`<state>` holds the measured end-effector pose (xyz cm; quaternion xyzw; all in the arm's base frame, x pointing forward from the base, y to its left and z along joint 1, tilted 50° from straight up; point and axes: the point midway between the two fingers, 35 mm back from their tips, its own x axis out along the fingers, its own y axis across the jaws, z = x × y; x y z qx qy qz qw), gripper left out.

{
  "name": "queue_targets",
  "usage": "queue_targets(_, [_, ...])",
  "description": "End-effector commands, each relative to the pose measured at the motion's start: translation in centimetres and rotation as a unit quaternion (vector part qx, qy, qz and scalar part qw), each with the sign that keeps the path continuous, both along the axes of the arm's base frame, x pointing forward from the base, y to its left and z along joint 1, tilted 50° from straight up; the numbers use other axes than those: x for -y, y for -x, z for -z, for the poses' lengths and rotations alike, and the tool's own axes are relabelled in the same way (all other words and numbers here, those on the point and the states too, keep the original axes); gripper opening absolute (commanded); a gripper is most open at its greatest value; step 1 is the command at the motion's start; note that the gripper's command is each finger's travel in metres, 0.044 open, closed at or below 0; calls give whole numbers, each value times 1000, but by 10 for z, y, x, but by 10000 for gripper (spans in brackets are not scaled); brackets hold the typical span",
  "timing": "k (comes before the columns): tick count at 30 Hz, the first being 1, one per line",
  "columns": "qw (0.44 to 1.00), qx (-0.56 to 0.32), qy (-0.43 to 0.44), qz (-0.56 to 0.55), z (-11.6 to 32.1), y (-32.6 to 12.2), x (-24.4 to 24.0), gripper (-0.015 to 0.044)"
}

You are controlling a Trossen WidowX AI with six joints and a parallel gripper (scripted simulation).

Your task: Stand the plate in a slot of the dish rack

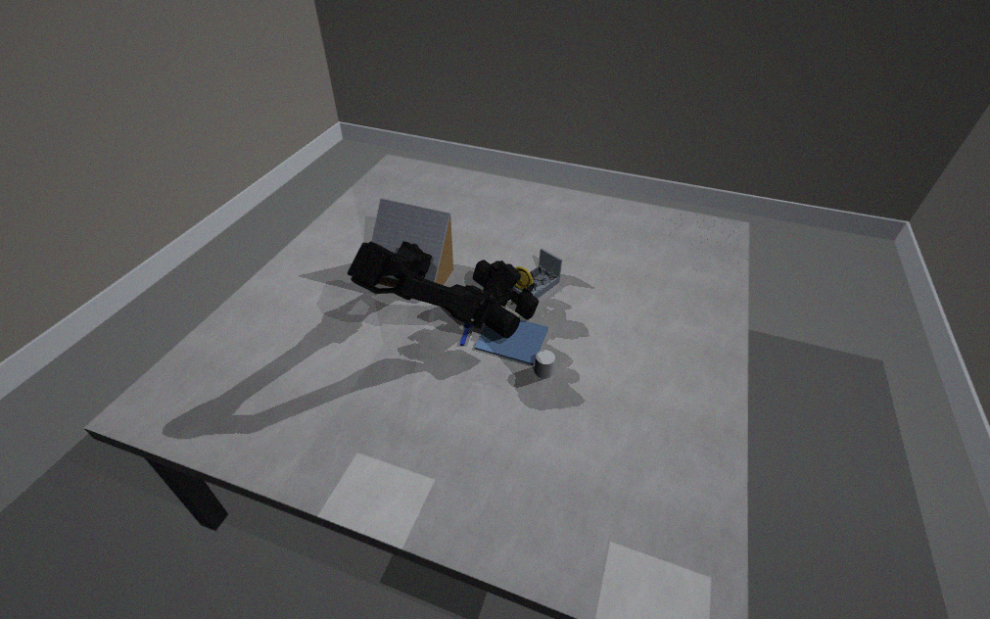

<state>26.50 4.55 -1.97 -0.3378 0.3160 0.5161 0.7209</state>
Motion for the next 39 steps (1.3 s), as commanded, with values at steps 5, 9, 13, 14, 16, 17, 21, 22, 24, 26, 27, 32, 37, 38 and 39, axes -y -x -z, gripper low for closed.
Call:
queue_targets(5, [995, 86, -7, -52, -4, 3, 6, 0])
queue_targets(9, [995, 86, -7, -52, -4, 3, 6, 0])
queue_targets(13, [995, 86, -7, -52, -4, 3, 6, 0])
queue_targets(14, [995, 86, -7, -52, -4, 3, 6, 0])
queue_targets(16, [995, 85, -6, -50, -1, 1, 3, 0])
queue_targets(17, [995, 84, -5, -49, 2, 0, 0, 0])
queue_targets(21, [995, 84, -4, -48, 6, -1, -3, 0])
queue_targets(22, [995, 84, -4, -48, 6, -1, -3, 0])
queue_targets(24, [995, 84, -4, -48, 7, -2, -4, 0])
queue_targets(26, [995, 86, -5, -50, 11, -3, -8, 0])
queue_targets(27, [995, 88, -5, -51, 13, -4, -10, 0])
queue_targets(32, [995, 89, -5, -52, 15, -4, -11, 0])
queue_targets(37, [994, 92, -6, -55, 22, -5, -18, 0])
queue_targets(38, [994, 92, -6, -55, 24, -5, -19, 0])
queue_targets(39, [994, 93, -6, -55, 24, -5, -19, 0])
